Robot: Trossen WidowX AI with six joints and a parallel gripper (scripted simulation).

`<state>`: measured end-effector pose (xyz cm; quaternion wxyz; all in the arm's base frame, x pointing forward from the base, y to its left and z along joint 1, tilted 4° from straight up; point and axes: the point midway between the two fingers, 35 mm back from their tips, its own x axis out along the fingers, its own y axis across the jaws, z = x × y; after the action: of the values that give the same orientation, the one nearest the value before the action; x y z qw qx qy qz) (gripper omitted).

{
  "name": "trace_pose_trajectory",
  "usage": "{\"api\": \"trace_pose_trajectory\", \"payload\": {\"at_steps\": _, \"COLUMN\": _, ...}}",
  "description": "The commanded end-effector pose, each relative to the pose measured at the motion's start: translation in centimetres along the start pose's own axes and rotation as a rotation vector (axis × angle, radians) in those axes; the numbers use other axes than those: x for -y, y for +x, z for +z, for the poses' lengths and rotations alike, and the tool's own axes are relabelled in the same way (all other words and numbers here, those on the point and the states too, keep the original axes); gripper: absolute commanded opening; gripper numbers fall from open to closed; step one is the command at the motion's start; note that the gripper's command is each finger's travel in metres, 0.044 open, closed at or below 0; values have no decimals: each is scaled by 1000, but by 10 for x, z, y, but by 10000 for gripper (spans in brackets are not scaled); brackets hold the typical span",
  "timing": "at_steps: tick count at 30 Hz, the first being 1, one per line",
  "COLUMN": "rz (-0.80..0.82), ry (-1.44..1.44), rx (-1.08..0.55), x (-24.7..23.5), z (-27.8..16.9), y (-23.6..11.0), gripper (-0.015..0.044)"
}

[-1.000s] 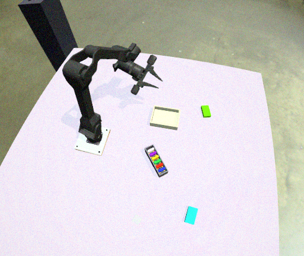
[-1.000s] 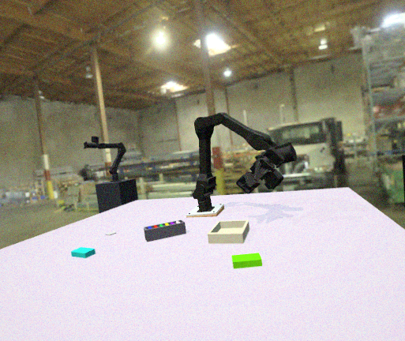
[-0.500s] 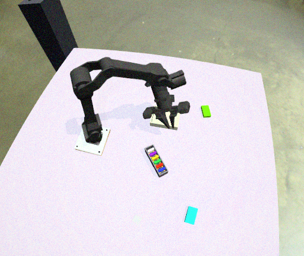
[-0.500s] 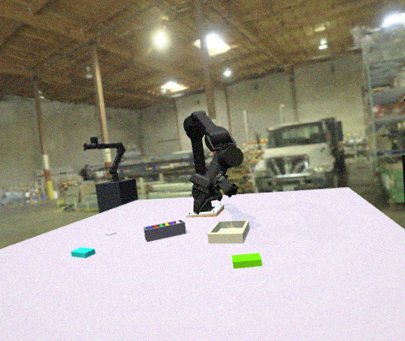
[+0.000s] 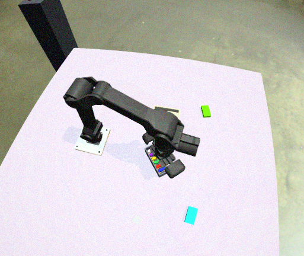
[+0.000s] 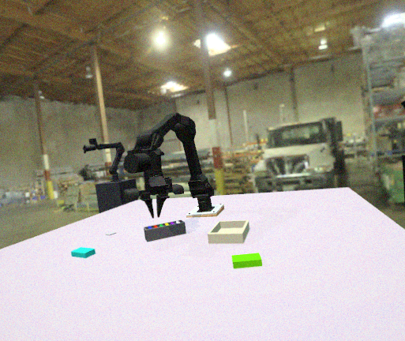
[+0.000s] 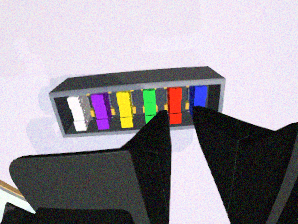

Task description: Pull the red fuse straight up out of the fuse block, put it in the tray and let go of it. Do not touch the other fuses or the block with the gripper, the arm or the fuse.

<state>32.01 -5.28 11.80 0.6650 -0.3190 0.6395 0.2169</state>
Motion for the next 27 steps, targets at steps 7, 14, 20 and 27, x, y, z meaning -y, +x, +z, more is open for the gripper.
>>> {"api": "trace_pose_trajectory", "payload": {"at_steps": 7, "rz": 51, "ry": 87, "rx": 47, "x": 4, "z": -12, "y": -3, "gripper": 71}}
{"api": "trace_pose_trajectory", "payload": {"at_steps": 14, "rz": 51, "ry": 87, "rx": 47, "x": 4, "z": -11, "y": 3, "gripper": 71}}
{"api": "trace_pose_trajectory", "payload": {"at_steps": 20, "rz": 51, "ry": 87, "rx": 47, "x": 4, "z": -11, "y": 9, "gripper": 71}}
{"api": "trace_pose_trajectory", "payload": {"at_steps": 27, "rz": 51, "ry": 87, "rx": 46, "x": 3, "z": -11, "y": 16, "gripper": 71}}
